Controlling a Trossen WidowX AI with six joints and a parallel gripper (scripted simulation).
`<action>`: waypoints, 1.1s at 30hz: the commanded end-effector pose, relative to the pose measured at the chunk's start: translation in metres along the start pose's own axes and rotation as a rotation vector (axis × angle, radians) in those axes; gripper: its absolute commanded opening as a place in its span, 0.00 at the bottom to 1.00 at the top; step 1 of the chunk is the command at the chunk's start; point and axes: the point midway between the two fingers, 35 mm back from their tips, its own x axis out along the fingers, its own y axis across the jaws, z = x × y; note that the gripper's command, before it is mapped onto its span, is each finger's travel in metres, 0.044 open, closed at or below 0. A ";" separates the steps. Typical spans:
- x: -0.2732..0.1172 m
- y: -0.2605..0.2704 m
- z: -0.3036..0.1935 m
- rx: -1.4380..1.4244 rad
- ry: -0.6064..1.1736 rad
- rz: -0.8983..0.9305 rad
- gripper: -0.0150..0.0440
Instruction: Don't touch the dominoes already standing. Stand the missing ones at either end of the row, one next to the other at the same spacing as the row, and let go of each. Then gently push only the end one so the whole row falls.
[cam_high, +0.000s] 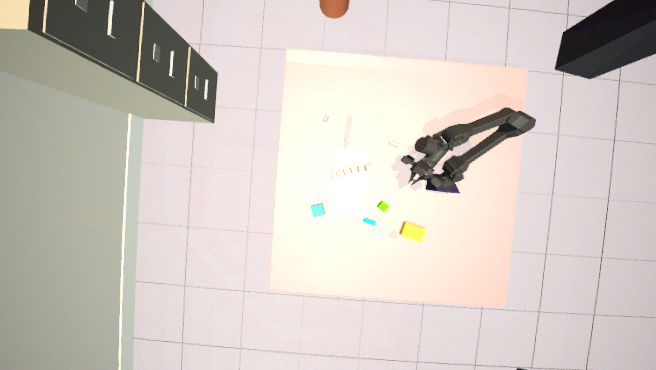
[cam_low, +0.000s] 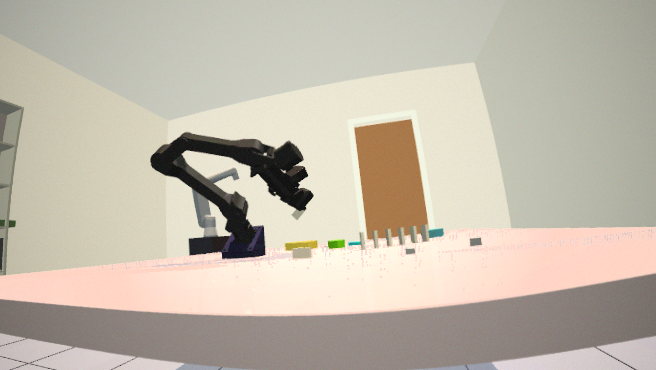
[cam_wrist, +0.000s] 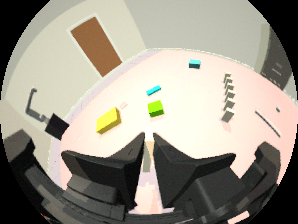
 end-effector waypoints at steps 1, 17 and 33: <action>-0.001 0.000 0.001 -0.033 -0.083 -0.007 0.29; -0.004 -0.003 0.002 -0.173 -0.365 -0.100 0.29; -0.009 -0.007 0.002 -0.360 -0.591 -0.272 0.29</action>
